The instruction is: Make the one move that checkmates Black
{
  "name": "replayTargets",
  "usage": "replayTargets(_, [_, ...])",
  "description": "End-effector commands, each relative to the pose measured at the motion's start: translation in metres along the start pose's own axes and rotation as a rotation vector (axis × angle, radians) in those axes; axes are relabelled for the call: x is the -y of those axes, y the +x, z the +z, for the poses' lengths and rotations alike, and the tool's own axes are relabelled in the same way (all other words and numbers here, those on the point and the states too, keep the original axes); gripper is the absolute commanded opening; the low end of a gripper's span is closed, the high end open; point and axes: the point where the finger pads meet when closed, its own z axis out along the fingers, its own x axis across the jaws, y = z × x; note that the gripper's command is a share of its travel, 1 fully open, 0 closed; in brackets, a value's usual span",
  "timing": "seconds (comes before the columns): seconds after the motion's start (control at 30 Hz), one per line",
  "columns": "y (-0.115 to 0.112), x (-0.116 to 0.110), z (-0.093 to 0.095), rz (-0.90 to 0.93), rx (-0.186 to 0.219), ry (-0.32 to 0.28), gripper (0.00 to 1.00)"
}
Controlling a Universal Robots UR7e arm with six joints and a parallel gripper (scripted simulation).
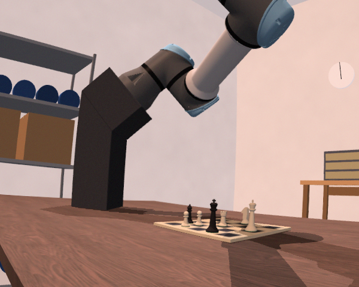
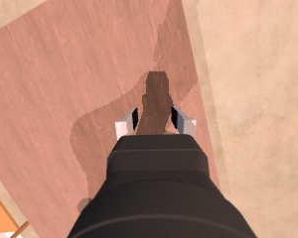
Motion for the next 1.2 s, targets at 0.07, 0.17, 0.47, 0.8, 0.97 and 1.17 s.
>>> replayTargets(0.07, [0.0,0.0008,-0.0015,-0.001,-0.001,0.002,1.0])
replayTargets(0.17, [0.0,0.0008,-0.0015,-0.001,-0.001,0.002,1.0])
replayTargets(0.47, [0.0,0.0008,-0.0015,-0.001,-0.001,0.002,1.0])
replayTargets(0.8, [-0.0008,-0.0001,-0.0011,0.003,-0.003,0.001,1.0])
replayTargets(0.97, [-0.0027,-0.0015,0.0002,0.011,-0.008,0.0,1.0])
replayTargets(1.17, [-0.0042,-0.0034,0.0011,0.025,-0.017,0.0,1.0])
